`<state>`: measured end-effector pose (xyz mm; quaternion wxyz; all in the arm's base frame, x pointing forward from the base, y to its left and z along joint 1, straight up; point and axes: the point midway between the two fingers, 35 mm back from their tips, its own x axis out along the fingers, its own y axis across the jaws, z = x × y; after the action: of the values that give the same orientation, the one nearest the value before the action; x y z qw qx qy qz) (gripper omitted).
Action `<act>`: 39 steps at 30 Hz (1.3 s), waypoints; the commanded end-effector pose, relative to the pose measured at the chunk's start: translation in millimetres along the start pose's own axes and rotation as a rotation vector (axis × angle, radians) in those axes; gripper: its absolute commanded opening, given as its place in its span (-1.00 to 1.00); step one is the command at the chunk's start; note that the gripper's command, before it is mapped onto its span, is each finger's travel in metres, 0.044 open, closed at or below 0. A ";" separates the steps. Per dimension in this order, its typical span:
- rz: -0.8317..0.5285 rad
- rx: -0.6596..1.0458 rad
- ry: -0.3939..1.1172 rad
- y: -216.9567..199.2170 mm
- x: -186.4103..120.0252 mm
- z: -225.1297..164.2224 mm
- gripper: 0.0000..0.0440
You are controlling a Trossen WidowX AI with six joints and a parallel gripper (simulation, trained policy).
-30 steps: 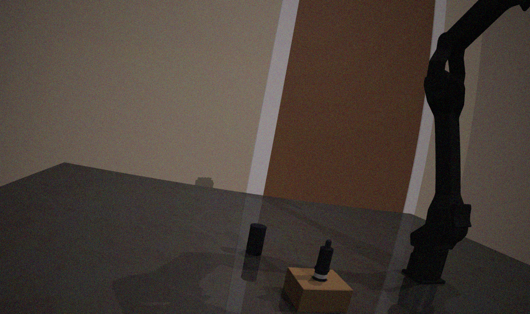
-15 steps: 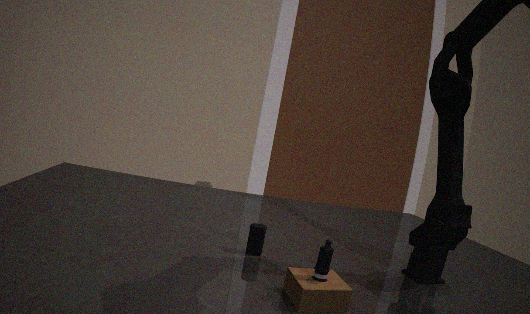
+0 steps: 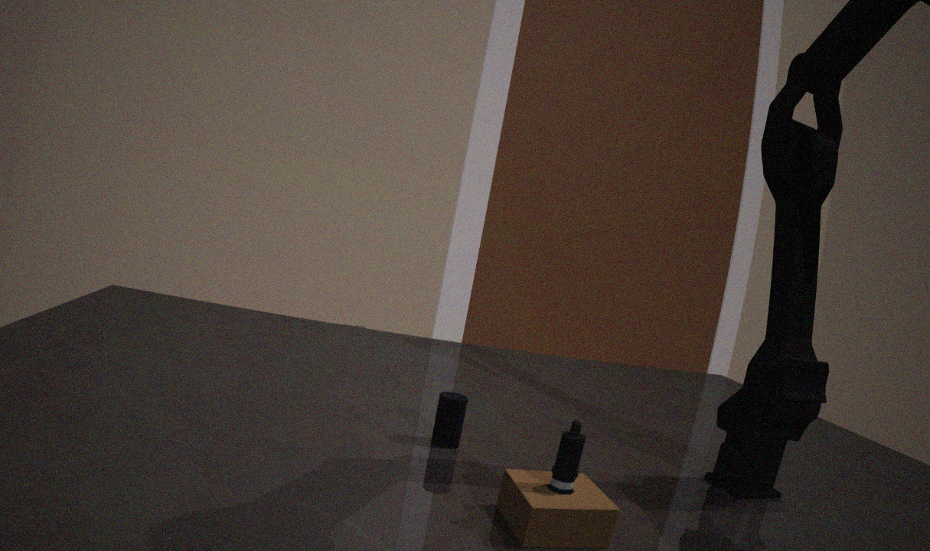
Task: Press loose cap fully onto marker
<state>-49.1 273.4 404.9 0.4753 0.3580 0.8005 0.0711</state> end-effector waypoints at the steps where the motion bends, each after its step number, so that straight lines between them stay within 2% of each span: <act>1: 0.001 0.038 -0.020 6.4 3.3 8.2 0.51; 39: 0.067 0.331 -0.176 57.5 2.7 96.7 0.53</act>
<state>49.7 295.0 378.9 0.4776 0.4567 0.7476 -0.0669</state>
